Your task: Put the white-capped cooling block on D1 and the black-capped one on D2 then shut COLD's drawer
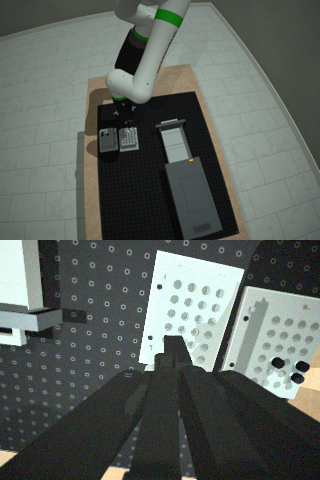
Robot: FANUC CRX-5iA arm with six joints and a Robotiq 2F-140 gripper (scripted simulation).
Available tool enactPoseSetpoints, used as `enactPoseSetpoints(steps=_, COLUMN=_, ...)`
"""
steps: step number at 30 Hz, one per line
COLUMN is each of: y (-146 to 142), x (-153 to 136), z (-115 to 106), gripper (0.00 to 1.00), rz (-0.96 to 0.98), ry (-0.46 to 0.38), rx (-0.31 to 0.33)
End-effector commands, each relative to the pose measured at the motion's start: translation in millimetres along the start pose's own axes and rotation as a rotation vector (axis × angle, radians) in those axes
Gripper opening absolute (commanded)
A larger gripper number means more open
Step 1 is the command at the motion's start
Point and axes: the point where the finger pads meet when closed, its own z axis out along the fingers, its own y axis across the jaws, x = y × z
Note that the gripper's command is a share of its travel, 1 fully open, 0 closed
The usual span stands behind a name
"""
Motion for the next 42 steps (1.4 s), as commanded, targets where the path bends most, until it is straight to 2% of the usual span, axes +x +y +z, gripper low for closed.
enactPoseSetpoints(steps=1, y=-19.5, x=-3.8, z=0.0, gripper=0.10, rz=-0.139, ry=0.008, rx=-0.001)
enactPoseSetpoints(steps=22, y=-93.5, x=-21.2, z=3.9, gripper=0.10, rz=-0.645, ry=0.007, rx=-0.003)
enactPoseSetpoints(steps=24, y=-93.5, x=-21.2, z=3.9, gripper=0.10, rz=-0.645, ry=0.007, rx=-0.003)
enactPoseSetpoints(steps=39, y=-152.0, x=-34.9, z=6.8, gripper=0.10, rz=-1.045, ry=0.007, rx=-0.004)
enactPoseSetpoints(steps=42, y=-155.9, x=-35.9, z=7.1, gripper=0.10, rz=-1.072, ry=0.007, rx=-0.004)
